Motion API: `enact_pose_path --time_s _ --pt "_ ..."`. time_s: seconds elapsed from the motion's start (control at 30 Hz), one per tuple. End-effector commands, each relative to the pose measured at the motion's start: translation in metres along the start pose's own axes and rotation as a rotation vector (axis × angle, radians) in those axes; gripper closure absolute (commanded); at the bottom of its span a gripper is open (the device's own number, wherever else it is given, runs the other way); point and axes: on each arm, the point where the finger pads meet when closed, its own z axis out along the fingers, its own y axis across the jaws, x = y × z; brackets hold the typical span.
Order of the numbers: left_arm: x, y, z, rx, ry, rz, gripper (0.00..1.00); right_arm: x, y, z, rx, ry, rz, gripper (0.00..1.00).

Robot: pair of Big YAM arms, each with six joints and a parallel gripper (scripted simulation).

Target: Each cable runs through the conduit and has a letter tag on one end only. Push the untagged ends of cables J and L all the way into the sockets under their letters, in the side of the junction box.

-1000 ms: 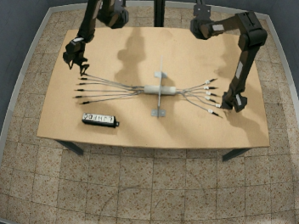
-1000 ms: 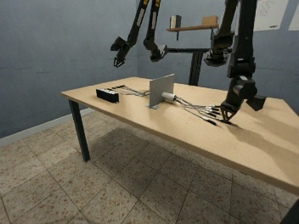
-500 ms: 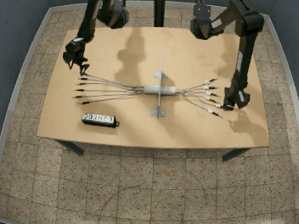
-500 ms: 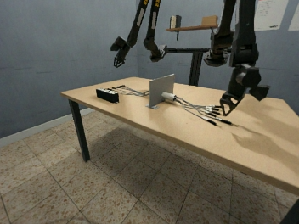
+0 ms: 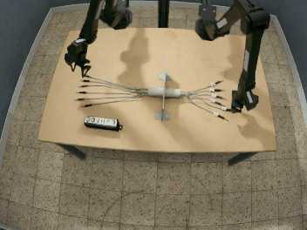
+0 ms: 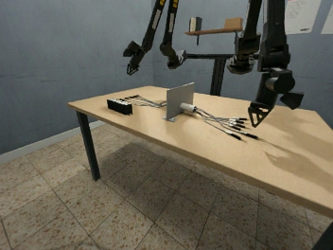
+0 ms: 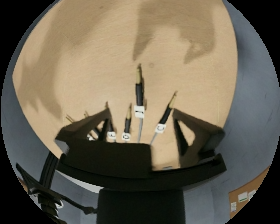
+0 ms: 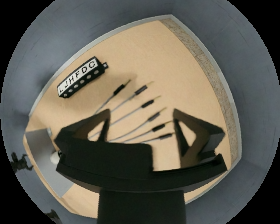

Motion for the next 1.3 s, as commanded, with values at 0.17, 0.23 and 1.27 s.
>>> enact_pose_path --time_s 0.17,0.23,1.27 --pt "0.034 0.032 0.023 0.011 -0.019 -0.136 0.65 -0.012 0.013 0.041 -0.003 0.103 0.273 0.65" --pt "0.047 0.048 0.028 0.018 -0.034 -0.172 0.65 -0.015 0.021 0.064 0.005 0.159 0.377 0.65" --pt "0.101 0.115 0.047 0.004 0.007 -0.306 0.65 0.026 0.075 0.182 0.219 0.549 0.801 0.65"
